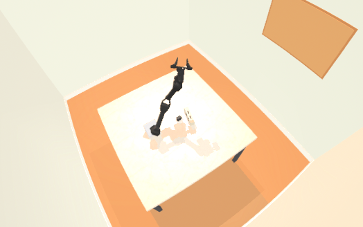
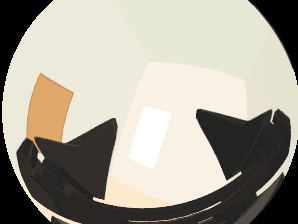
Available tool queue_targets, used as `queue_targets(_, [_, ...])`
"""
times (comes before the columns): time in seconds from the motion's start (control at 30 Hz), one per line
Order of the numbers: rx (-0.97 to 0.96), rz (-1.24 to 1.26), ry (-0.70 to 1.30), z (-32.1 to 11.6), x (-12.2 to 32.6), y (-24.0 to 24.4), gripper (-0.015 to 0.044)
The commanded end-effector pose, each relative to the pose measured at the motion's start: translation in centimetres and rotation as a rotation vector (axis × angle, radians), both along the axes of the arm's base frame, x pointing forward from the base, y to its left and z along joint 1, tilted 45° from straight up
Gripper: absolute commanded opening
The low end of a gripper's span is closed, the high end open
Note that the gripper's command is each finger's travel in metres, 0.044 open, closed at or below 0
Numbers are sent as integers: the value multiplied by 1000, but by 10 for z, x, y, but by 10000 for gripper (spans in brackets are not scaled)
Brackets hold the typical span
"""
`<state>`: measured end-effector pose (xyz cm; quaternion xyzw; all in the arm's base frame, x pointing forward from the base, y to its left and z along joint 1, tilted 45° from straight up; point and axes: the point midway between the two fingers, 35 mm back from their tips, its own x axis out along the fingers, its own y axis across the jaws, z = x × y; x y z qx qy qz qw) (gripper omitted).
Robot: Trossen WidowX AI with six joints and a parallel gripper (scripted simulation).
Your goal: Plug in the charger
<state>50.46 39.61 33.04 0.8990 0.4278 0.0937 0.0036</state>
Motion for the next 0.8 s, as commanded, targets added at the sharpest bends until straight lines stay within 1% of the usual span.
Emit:
queue_targets(0.0, [2, 2, -3, 2, -1, 1, 426])
queue_targets(0.03, [9, 10, -11, 6, -5, 3, 440])
queue_targets(0.3, [121, 125, -134, 76, -71, 32, 440])
queue_targets(0.53, [239, 159, -244, 150, -117, 11, 440])
queue_targets(0.77, [343, 258, -339, 199, -180, 14, 440])
